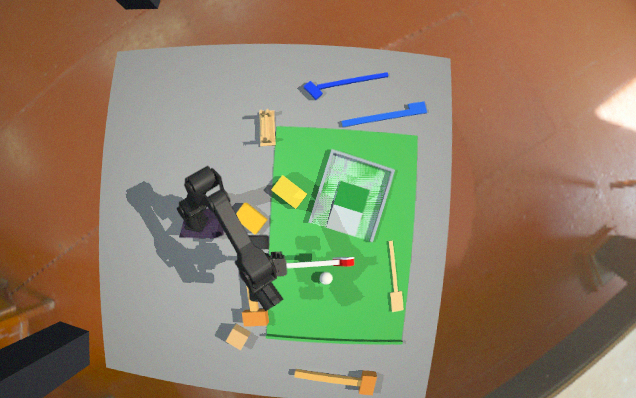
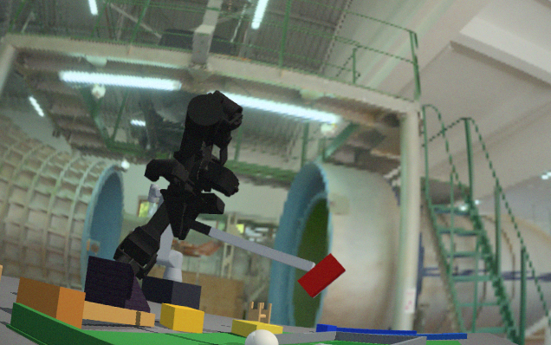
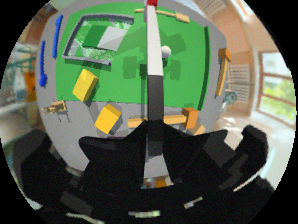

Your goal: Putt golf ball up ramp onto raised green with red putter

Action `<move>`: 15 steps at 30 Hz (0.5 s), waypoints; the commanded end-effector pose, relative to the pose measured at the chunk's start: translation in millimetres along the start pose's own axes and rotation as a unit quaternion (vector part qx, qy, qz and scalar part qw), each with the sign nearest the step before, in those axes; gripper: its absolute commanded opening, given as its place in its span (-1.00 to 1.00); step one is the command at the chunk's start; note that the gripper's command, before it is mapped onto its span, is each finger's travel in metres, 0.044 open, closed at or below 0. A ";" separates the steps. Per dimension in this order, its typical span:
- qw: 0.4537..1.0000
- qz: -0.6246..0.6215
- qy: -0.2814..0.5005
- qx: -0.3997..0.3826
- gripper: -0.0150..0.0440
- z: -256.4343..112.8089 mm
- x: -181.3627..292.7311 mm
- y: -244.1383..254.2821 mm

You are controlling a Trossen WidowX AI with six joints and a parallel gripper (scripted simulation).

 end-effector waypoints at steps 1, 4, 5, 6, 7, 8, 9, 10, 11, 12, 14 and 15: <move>0.998 0.067 0.004 -0.006 -0.49 6.3 17.8 -23.8; 0.994 0.106 0.008 -0.013 -0.49 11.4 30.1 -37.0; 0.993 0.119 0.008 -0.015 -0.49 13.2 34.4 -41.4; 0.991 0.131 0.009 -0.017 -0.49 15.0 38.6 -45.7; 0.990 0.140 0.010 -0.020 -0.49 16.5 42.2 -49.2; 0.989 0.148 0.009 -0.022 -0.49 17.9 45.9 -53.0; 0.987 0.157 0.009 -0.025 -0.49 19.4 49.9 -57.1; 0.986 0.164 0.009 -0.027 -0.49 20.6 52.9 -60.1; 0.985 0.168 0.009 -0.028 -0.49 21.4 54.8 -61.8; 0.985 0.169 0.009 -0.029 -0.49 21.6 55.4 -62.4; 0.985 0.169 0.009 -0.029 -0.49 21.6 55.4 -62.4; 0.985 0.169 0.009 -0.029 -0.49 22.2 55.3 -62.4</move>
Point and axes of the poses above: the point midway between the two fingers, 35 mm back from their tips, its own z axis out along the fingers, its own y axis across the jaws, x = y × z, the point moved 4 cm from there along -z, back along the fingers, and after that the axes turned 4 degrees about -z, right-handed, at the moved point
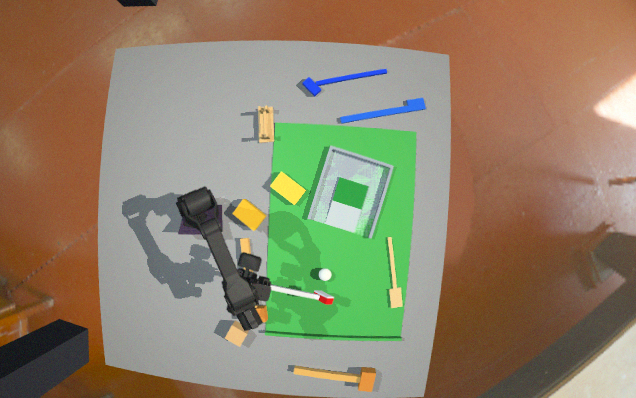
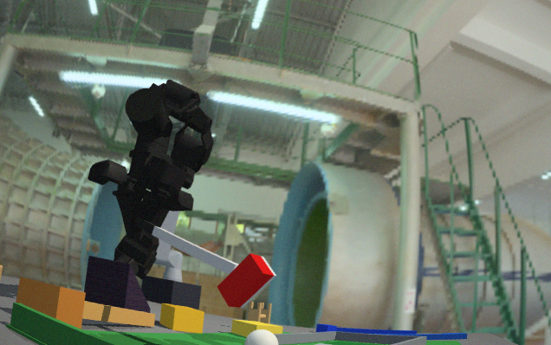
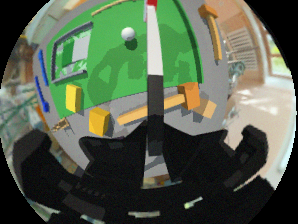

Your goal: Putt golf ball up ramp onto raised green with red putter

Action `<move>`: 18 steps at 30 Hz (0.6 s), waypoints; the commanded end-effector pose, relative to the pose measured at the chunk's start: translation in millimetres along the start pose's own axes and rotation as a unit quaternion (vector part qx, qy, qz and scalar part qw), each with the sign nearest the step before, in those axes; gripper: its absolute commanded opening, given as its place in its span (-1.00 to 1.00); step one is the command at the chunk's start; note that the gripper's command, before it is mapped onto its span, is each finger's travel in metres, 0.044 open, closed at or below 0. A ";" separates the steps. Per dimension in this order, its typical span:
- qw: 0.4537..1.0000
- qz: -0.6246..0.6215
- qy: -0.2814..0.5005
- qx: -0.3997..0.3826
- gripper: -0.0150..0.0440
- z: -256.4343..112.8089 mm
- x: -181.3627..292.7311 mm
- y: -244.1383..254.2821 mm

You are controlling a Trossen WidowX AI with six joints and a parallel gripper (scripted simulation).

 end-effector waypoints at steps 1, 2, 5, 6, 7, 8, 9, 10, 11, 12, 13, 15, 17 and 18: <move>1.000 0.009 -0.002 0.001 -0.49 1.7 0.3 -5.4; 1.000 0.009 -0.002 0.001 -0.49 3.8 0.2 -5.4; 1.000 0.009 -0.002 0.001 -0.49 12.7 -0.2 -5.6; 1.000 0.009 -0.002 0.001 -0.49 16.7 -0.3 -5.6; 1.000 0.009 -0.002 0.001 -0.49 20.9 -0.3 -5.6; 1.000 0.009 -0.002 0.001 -0.49 25.2 -0.3 -5.6; 1.000 0.009 -0.002 0.001 -0.49 29.5 -0.2 -5.5; 1.000 0.009 -0.002 0.001 -0.49 33.7 -0.1 -5.3; 1.000 0.009 -0.002 0.001 -0.49 37.2 0.1 -5.2; 1.000 0.009 -0.002 0.001 -0.49 39.2 0.2 -5.1; 1.000 0.009 -0.002 0.001 -0.49 39.9 0.2 -5.0; 1.000 0.009 -0.002 0.001 -0.49 40.2 0.2 -5.0; 1.000 0.009 -0.003 0.001 -0.49 41.5 0.2 -5.1; 1.000 0.009 -0.003 0.001 -0.49 42.5 0.1 -5.1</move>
Point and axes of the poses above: the point midway between the two fingers, 35 mm back from their tips, its own z axis out along the fingers, its own y axis across the jaws, x = y × z, the point moved 4 cm from there along -z, back along the fingers, and after that the axes turned 4 degrees about -z, right-handed, at the moved point
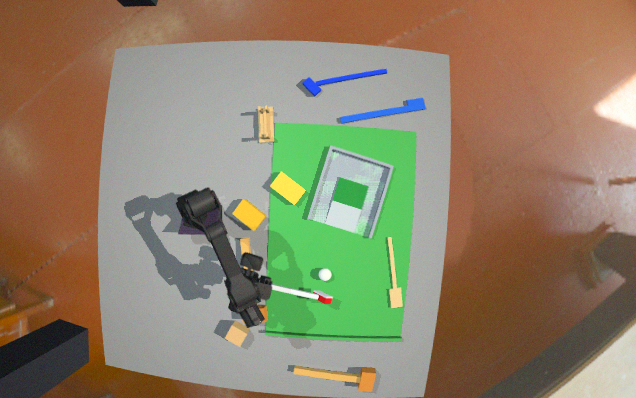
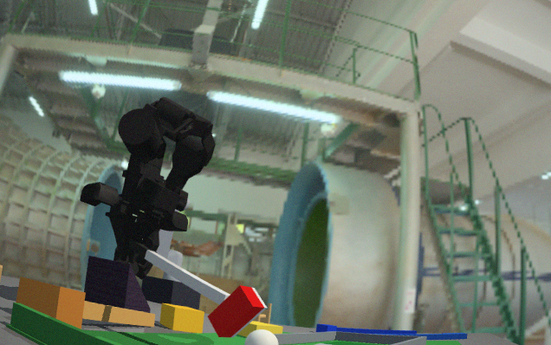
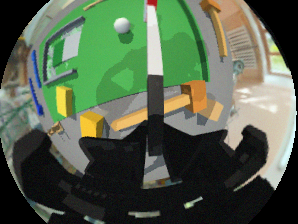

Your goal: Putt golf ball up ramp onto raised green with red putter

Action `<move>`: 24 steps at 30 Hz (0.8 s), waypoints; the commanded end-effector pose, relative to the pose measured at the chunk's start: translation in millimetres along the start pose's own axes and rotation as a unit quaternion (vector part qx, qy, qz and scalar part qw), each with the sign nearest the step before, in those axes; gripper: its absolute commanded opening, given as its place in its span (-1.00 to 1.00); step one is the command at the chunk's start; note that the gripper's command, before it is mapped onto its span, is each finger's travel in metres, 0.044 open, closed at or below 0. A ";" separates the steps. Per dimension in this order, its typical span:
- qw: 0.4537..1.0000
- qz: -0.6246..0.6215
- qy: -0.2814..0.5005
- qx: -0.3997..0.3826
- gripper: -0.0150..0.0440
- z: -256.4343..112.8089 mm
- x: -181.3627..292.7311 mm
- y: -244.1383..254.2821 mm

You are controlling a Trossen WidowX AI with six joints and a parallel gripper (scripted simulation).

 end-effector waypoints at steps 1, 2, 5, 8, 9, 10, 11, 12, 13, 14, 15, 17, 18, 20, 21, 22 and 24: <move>1.000 0.003 -0.004 -0.003 -0.49 6.2 -0.6 0.5; 1.000 0.003 -0.004 -0.003 -0.49 7.6 -0.7 0.4; 1.000 0.003 -0.004 -0.003 -0.49 12.4 -0.8 0.5; 1.000 0.003 -0.004 -0.003 -0.49 17.3 -0.9 0.5; 1.000 0.003 -0.004 -0.003 -0.49 18.9 -0.9 0.5; 1.000 0.003 -0.004 -0.003 -0.49 20.5 -0.9 0.6; 1.000 0.003 -0.004 -0.003 -0.49 22.1 -0.9 0.6; 1.000 0.003 -0.004 -0.003 -0.49 23.7 -0.9 0.7; 1.000 0.003 -0.004 -0.003 -0.49 25.3 -0.9 0.7; 1.000 0.003 -0.004 -0.003 -0.49 26.9 -0.8 0.8; 1.000 0.003 -0.004 -0.003 -0.49 28.5 -0.8 0.8; 1.000 0.003 -0.004 -0.003 -0.49 31.4 -0.7 1.0; 1.000 0.003 -0.004 -0.003 -0.49 32.2 -0.7 1.0; 1.000 0.003 -0.004 -0.003 -0.49 32.5 -0.7 1.0; 1.000 0.003 -0.004 -0.003 -0.49 32.5 -0.7 1.0; 1.000 0.000 -0.001 0.000 -0.49 29.2 -0.5 0.3; 1.000 0.000 -0.001 0.000 -0.49 29.2 -0.5 0.3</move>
Point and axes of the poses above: the point midway between the two fingers, 35 mm back from their tips, its own z axis out along the fingers, its own y axis across the jaws, x = y × z, the point moved 4 cm from there along -z, back along the fingers, and after that the axes turned 4 degrees about -z, right-handed, at the moved point
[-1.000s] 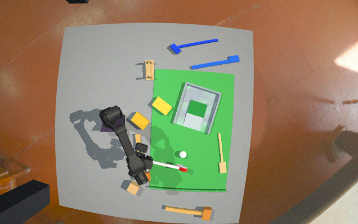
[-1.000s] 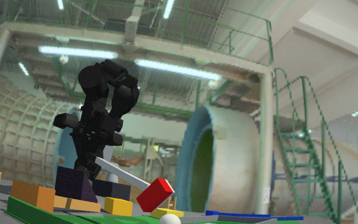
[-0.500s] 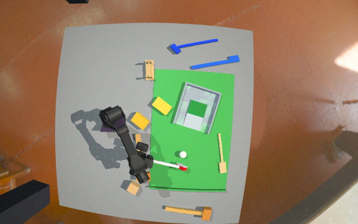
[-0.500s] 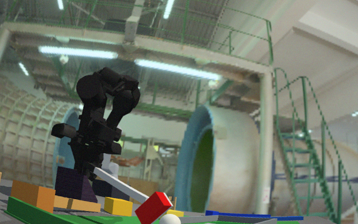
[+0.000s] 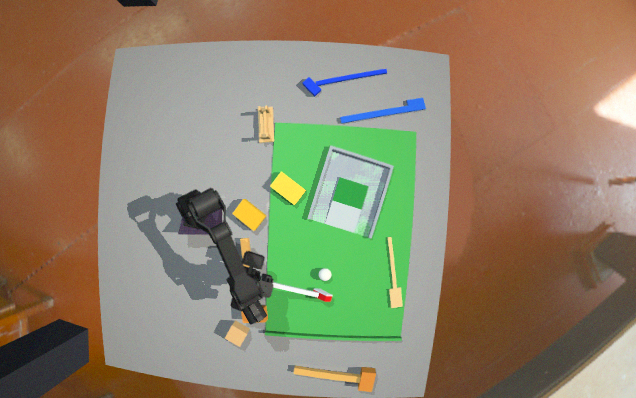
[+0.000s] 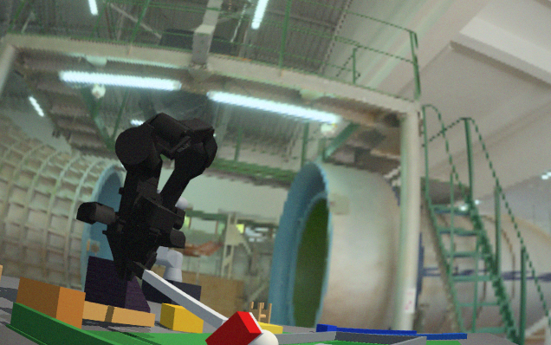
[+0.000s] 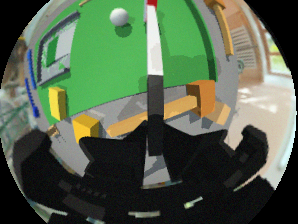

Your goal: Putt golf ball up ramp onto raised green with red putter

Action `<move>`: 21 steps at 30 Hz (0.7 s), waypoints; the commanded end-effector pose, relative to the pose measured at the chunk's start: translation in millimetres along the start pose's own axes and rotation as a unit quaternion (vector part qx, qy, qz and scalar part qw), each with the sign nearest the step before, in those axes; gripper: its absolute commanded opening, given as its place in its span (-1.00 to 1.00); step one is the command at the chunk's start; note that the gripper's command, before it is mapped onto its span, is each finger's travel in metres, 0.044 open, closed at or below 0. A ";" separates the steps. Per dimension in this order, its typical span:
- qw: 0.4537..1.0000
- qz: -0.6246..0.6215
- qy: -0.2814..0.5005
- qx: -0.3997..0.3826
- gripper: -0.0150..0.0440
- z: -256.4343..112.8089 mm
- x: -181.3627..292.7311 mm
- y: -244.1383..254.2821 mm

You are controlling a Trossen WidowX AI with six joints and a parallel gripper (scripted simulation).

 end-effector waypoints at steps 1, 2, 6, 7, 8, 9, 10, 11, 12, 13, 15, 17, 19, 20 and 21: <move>1.000 0.000 0.000 0.000 -0.49 -0.5 -0.2 -0.1; 1.000 0.000 0.000 0.000 -0.49 -0.5 -0.2 -0.1; 1.000 0.000 0.000 0.000 -0.49 -0.5 -0.2 -0.1; 1.000 0.000 0.000 0.000 -0.49 -0.5 -0.2 -0.9; 1.000 0.000 -0.001 0.000 -0.49 -0.3 -0.1 -2.5; 1.000 0.000 -0.001 0.000 -0.49 -0.2 0.0 -4.7; 1.000 0.001 -0.001 0.000 -0.49 0.1 0.1 -7.6; 1.000 0.001 -0.002 0.000 -0.49 0.4 0.3 -11.2; 1.000 0.001 -0.002 -0.001 -0.49 0.8 0.6 -14.8; 1.000 0.002 -0.003 -0.001 -0.49 1.2 0.9 -18.7; 1.000 0.003 -0.004 -0.002 -0.49 2.2 1.7 -26.4; 1.000 0.003 -0.004 -0.002 -0.49 2.6 2.0 -29.4; 1.000 0.003 -0.004 -0.002 -0.49 2.6 2.0 -29.4; 1.000 0.003 -0.004 -0.002 -0.49 2.6 2.0 -29.4; 1.000 0.003 -0.004 -0.002 -0.49 2.6 2.0 -29.4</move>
Point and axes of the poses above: the point midway between the two fingers, 35 mm back from their tips, its own z axis out along the fingers, its own y axis across the jaws, x = y × z, the point moved 4 cm from there along -z, back along the fingers, and after that the axes turned 4 degrees about -z, right-handed, at the moved point
